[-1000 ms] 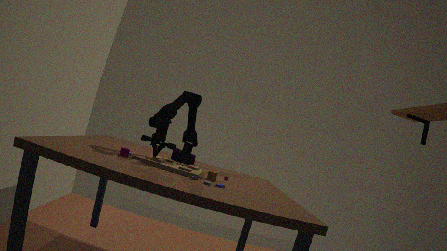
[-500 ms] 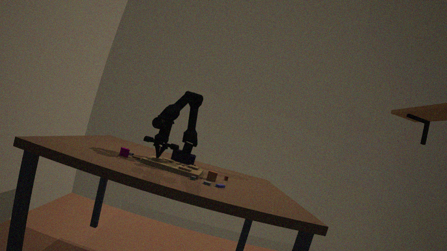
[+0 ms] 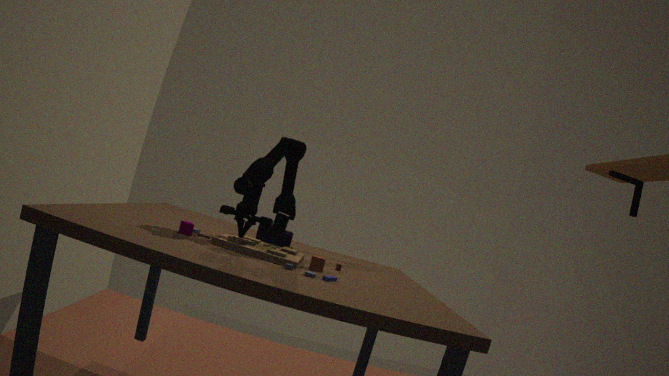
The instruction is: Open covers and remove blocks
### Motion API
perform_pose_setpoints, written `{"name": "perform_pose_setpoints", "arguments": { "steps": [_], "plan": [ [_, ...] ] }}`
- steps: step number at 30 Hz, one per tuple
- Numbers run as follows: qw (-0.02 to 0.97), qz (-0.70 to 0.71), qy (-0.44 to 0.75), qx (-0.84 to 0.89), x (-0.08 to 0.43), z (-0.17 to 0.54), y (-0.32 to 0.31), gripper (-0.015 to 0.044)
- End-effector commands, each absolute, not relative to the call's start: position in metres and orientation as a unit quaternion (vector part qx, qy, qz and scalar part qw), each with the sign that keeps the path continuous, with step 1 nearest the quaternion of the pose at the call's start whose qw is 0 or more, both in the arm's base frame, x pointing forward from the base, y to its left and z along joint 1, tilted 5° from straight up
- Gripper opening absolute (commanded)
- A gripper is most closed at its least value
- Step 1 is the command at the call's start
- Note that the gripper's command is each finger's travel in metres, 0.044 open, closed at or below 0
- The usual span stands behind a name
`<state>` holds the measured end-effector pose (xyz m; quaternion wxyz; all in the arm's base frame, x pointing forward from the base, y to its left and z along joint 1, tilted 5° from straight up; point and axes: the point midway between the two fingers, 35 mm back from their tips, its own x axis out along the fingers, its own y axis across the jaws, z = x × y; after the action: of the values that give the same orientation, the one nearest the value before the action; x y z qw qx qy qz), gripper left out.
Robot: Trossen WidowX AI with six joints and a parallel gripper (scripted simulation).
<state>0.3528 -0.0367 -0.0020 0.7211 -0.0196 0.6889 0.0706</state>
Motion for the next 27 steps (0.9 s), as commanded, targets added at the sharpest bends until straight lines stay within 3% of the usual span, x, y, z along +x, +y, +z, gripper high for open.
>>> {"name": "perform_pose_setpoints", "arguments": {
  "steps": [1, 27],
  "plan": [
    [0.720, 0.072, 0.690, -0.017, 0.351, -0.003, -0.031, 0.0000],
    [0.720, 0.073, 0.690, -0.016, 0.357, 0.000, -0.002, 0.0000]
  ]
}}
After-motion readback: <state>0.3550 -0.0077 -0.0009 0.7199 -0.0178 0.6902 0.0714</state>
